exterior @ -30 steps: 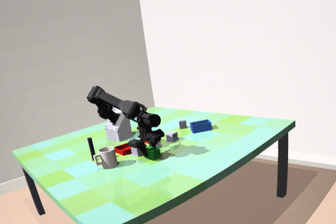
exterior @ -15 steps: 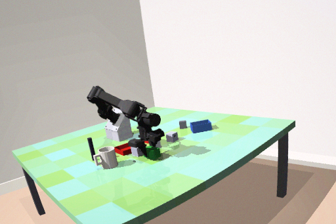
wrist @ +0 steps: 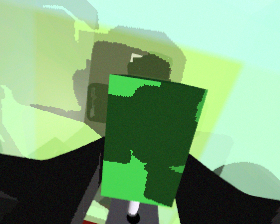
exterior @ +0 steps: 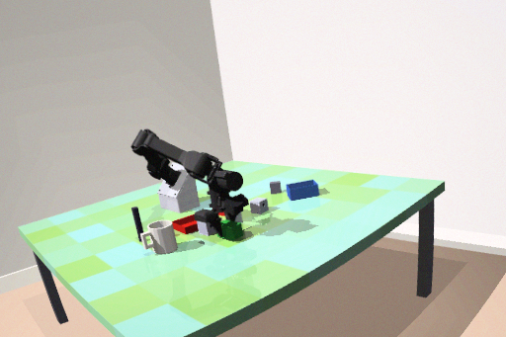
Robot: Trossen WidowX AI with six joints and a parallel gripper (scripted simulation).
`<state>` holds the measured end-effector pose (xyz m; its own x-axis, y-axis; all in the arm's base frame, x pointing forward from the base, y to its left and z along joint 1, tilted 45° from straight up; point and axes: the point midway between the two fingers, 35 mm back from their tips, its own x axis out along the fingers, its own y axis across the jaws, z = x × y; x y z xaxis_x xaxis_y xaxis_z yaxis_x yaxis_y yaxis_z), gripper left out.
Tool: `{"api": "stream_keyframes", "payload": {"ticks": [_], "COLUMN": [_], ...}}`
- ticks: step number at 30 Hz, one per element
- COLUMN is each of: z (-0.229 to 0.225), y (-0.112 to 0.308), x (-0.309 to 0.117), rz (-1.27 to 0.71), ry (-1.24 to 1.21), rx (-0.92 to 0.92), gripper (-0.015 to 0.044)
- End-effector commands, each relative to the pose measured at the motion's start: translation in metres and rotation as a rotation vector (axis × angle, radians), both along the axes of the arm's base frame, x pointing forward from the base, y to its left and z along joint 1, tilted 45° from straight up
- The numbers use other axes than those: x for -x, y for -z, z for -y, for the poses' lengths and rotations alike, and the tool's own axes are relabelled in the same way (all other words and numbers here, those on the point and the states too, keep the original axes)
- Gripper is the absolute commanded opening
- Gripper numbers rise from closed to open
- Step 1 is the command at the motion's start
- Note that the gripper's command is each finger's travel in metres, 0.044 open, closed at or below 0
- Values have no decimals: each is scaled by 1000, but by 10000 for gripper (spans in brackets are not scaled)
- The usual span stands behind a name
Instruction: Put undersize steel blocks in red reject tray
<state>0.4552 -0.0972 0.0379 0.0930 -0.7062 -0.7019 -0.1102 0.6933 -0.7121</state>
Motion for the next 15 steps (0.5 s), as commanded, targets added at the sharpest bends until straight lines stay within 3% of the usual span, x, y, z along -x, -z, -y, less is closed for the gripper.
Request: {"api": "stream_keyframes", "payload": {"ticks": [1,15], "z": [-3,-2], "y": [-3,-7], "x": [-2,-3], "rz": [6,6], "ry": [-5,-5], "rx": [-4,-4], "gripper": [0,0]}}
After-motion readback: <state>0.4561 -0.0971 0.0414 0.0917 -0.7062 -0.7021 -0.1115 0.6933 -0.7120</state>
